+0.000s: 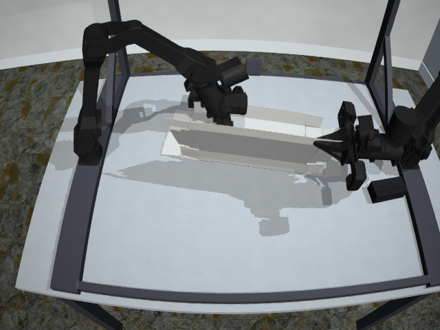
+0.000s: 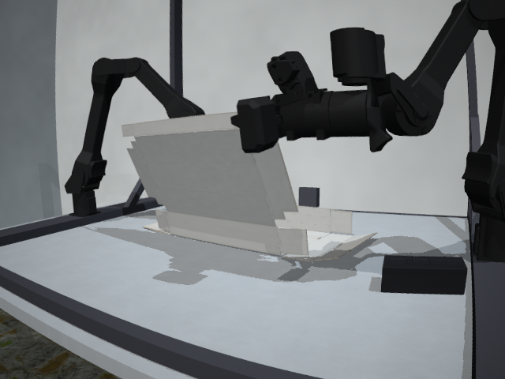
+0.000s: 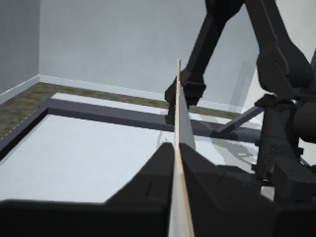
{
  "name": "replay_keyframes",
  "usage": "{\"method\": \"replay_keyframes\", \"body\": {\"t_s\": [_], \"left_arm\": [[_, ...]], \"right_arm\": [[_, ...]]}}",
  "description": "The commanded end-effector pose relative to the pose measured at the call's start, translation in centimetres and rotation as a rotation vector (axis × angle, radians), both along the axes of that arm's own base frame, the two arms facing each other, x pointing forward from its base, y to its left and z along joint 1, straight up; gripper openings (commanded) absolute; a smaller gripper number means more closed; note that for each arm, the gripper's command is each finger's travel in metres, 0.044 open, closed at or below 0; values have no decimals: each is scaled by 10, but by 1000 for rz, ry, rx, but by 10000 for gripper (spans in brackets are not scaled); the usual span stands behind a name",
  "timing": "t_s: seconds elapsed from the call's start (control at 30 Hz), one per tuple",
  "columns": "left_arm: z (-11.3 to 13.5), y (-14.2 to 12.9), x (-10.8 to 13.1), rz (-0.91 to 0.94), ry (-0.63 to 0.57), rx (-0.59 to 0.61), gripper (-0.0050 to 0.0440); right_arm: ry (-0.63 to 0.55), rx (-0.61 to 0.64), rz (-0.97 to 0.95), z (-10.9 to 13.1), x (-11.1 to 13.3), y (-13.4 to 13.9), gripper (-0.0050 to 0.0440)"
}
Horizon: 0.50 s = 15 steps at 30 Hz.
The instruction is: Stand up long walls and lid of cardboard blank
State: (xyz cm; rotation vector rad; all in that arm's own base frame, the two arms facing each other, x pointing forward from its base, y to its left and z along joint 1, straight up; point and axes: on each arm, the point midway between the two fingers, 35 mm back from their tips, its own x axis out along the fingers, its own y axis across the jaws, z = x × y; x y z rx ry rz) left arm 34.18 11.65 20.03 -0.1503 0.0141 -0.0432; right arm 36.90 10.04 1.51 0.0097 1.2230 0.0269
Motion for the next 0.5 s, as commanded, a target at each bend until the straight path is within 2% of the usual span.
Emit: {"method": "replay_keyframes", "body": {"t_s": [0.0,0.47], "left_arm": [[13,-5,0,7,-31,42,0],[19,-26,-3,7,-42,116,0]], "right_arm": [[116,-18,-2,-35,-22,-4,197],[118,-19,-2,-36,-23,-5,197]]}}
